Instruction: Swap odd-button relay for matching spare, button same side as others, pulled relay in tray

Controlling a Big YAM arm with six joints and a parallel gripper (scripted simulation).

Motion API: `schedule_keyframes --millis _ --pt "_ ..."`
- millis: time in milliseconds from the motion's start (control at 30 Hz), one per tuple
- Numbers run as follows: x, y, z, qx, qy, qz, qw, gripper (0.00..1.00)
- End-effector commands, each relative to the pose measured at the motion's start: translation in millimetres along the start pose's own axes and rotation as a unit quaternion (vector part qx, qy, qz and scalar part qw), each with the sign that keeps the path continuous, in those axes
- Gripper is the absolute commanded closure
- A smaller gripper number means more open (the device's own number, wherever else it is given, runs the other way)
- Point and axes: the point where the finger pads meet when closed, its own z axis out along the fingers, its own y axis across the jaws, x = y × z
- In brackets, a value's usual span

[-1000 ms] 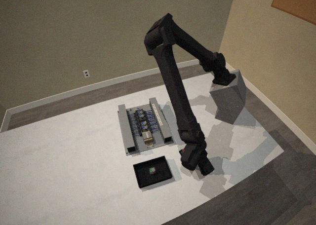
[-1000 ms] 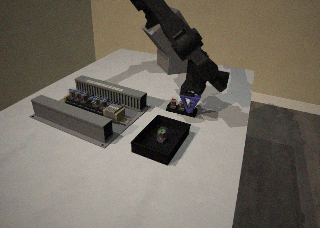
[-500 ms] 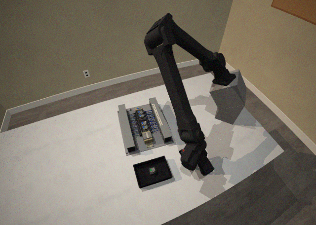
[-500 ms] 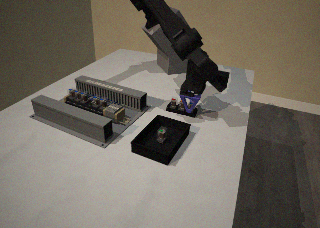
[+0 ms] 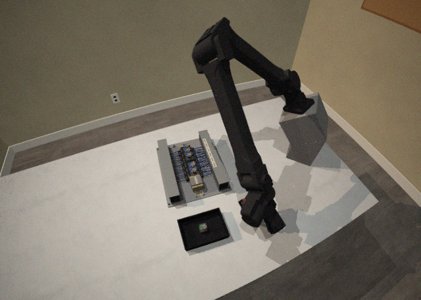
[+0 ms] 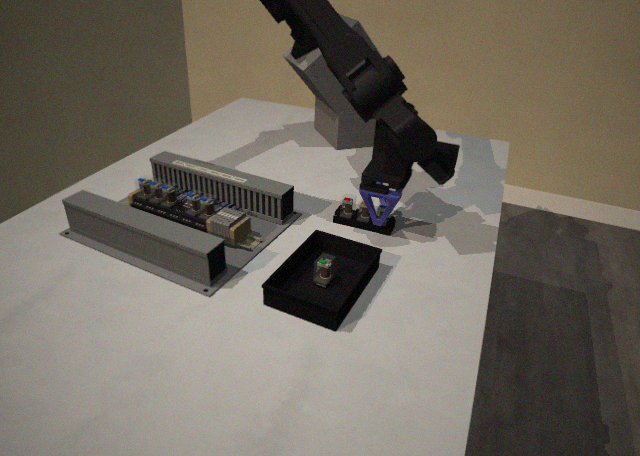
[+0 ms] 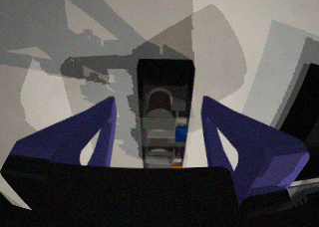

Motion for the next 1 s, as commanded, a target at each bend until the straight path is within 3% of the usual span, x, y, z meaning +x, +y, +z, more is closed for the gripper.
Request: schedule_keyframes --millis 0,500,533,967 --pt "-11.8 -25.0 -21.7 0.021 -0.017 0.01 1.0 0.41" --pt "-11.8 -25.1 -21.7 0.021 -0.017 0.01 1.0 0.41" --pt "-11.8 -25.1 -21.7 0.021 -0.017 0.01 1.0 1.0" --pt "-11.8 -25.2 -21.7 0.021 -0.017 0.01 1.0 1.0"
